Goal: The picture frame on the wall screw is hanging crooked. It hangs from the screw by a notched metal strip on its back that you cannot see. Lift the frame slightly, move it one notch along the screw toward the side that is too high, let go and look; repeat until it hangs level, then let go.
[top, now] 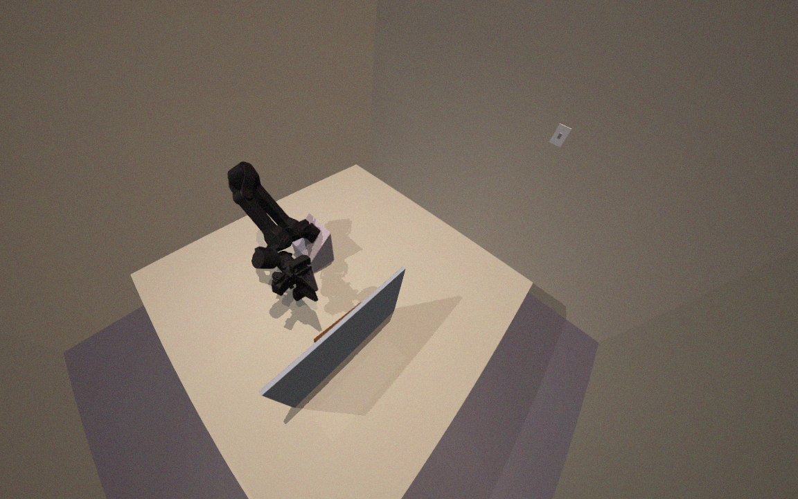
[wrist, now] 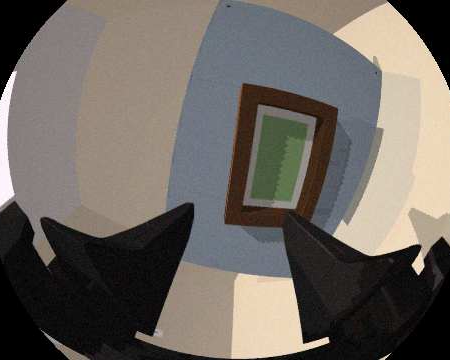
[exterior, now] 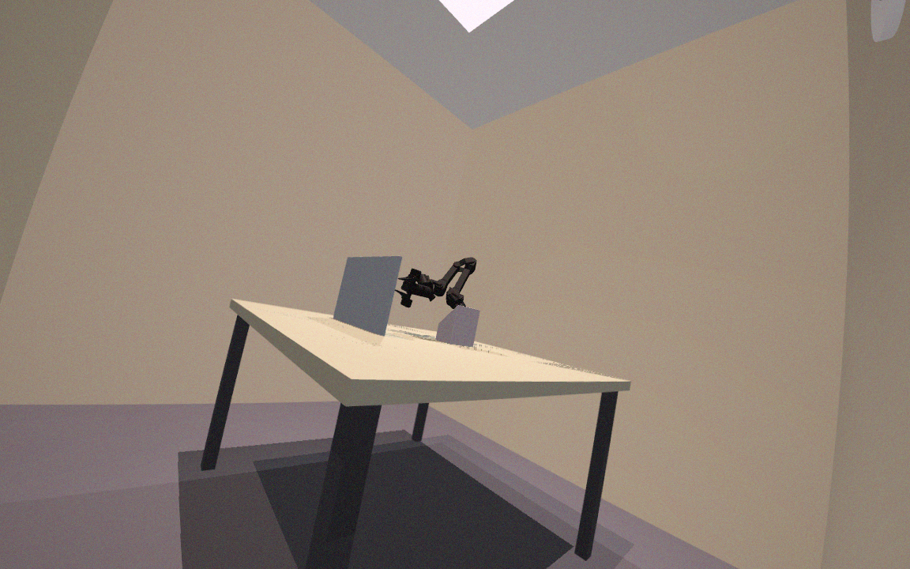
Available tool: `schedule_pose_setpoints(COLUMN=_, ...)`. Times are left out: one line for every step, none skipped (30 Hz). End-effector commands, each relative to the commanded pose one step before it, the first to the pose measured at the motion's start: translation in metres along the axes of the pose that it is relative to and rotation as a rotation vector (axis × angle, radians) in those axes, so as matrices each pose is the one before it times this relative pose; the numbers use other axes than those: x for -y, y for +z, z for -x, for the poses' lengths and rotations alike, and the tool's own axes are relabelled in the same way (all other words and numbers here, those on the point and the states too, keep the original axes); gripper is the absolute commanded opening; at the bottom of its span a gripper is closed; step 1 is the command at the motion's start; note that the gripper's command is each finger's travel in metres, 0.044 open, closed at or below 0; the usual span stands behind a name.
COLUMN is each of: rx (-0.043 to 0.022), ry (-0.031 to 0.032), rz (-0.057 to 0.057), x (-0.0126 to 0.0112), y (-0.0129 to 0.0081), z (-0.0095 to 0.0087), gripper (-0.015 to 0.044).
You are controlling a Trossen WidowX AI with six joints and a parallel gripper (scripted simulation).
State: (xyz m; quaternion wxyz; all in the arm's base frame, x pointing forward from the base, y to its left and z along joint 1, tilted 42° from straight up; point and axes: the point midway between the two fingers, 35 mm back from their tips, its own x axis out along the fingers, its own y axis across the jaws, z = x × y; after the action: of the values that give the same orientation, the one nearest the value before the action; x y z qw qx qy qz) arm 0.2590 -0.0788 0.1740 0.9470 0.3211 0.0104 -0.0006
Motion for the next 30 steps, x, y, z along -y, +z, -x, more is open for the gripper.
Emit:
schedule_pose_setpoints(rx=0.00512, ry=0.005, rz=-0.0374, x=0.00222, y=-0.00126, z=-0.00703, gripper=0.026)
schedule_pose_setpoints(rx=0.0, ry=0.0, rz=0.0, x=0.0, y=0.0, z=0.0, gripper=0.026)
schedule_pose_setpoints(rx=0.0, ry=0.0, rz=0.0, x=0.0, y=0.0, z=0.0, gripper=0.026)
schedule_pose_setpoints(rx=0.0, ry=0.0, rz=0.0, x=0.0, y=0.0, z=0.0, gripper=0.026)
schedule_pose_setpoints(rx=0.0, ry=0.0, rz=0.0, x=0.0, y=0.0, z=0.0, gripper=0.026)
schedule_pose_setpoints(rx=0.0, ry=0.0, rz=0.0, x=0.0, y=0.0, z=0.0, gripper=0.026)
schedule_pose_setpoints(rx=0.0, ry=0.0, rz=0.0, x=0.0, y=0.0, z=0.0, gripper=0.026)
schedule_pose_setpoints(rx=0.0, ry=0.0, rz=0.0, x=0.0, y=0.0, z=0.0, gripper=0.026)
schedule_pose_setpoints(rx=0.00004, ry=0.00003, rz=0.0, x=-0.00007, y=0.00037, z=-0.00113, gripper=0.026)
schedule_pose_setpoints(rx=0.00008, ry=0.00006, rz=0.0, x=-0.00014, y=0.00073, z=-0.00234, gripper=0.026)
schedule_pose_setpoints(rx=0.00011, ry=0.00009, rz=0.0, x=-0.00017, y=0.00094, z=-0.00331, gripper=0.026)
schedule_pose_setpoints(rx=0.00015, ry=0.00012, rz=0.0, x=-0.00019, y=0.0011, z=-0.00439, gripper=0.026)
schedule_pose_setpoints(rx=0.00019, ry=0.00016, rz=0.0, x=-0.00018, y=0.00116, z=-0.00563, gripper=0.026)
schedule_pose_setpoints(rx=0.00024, ry=0.0002, rz=-0.0001, x=-0.00015, y=0.00106, z=-0.00698, gripper=0.026)
schedule_pose_setpoints(rx=0.00028, ry=0.00023, rz=-0.0001, x=-0.00009, y=0.00073, z=-0.008, gripper=0.026)
schedule_pose_setpoints(rx=0.0003, ry=0.00025, rz=-0.0001, x=-0.00001, y=0.00023, z=-0.00843, gripper=0.026)
schedule_pose_setpoints(rx=0.00031, ry=0.00026, rz=-0.0001, x=0.00006, y=-0.00033, z=-0.00863, gripper=0.026)
schedule_pose_setpoints(rx=0.00032, ry=0.00027, rz=-0.0002, x=0.00012, y=-0.0009, z=-0.00878, gripper=0.026)
schedule_pose_setpoints(rx=0.00033, ry=0.00028, rz=-0.0002, x=0.00016, y=-0.00149, z=-0.00889, gripper=0.026)
schedule_pose_setpoints(rx=0.00028, ry=0.00023, rz=-0.0002, x=0.00016, y=-0.00169, z=-0.00739, gripper=0.026)
schedule_pose_setpoints(rx=0.00017, ry=0.00014, rz=-0.0001, x=0.00011, y=-0.00123, z=-0.00448, gripper=0.026)
schedule_pose_setpoints(rx=0.00006, ry=0.00005, rz=0.0, x=0.00004, y=-0.00044, z=-0.0015, gripper=0.026)
schedule_pose_setpoints(rx=0.0, ry=0.0, rz=0.0, x=0.0, y=0.0, z=0.0, gripper=0.026)
schedule_pose_setpoints(rx=0.0, ry=0.0, rz=0.0, x=0.0, y=0.0, z=0.0, gripper=0.026)
schedule_pose_setpoints(rx=0.0, ry=0.0, rz=0.0, x=0.0, y=0.0, z=0.0, gripper=0.026)
schedule_pose_setpoints(rx=0.0, ry=0.0, rz=0.0, x=0.0, y=0.0, z=0.0, gripper=0.026)
schedule_pose_setpoints(rx=0.0, ry=0.0, rz=0.0, x=0.0, y=0.0, z=0.0, gripper=0.026)
schedule_pose_setpoints(rx=0.0, ry=0.0, rz=0.0, x=0.0, y=0.0, z=0.0, gripper=0.026)
schedule_pose_setpoints(rx=0.0, ry=0.0, rz=0.0, x=0.0, y=0.0, z=0.0, gripper=0.026)
schedule_pose_setpoints(rx=0.0, ry=0.0, rz=0.0, x=0.0, y=0.0, z=0.0, gripper=0.026)
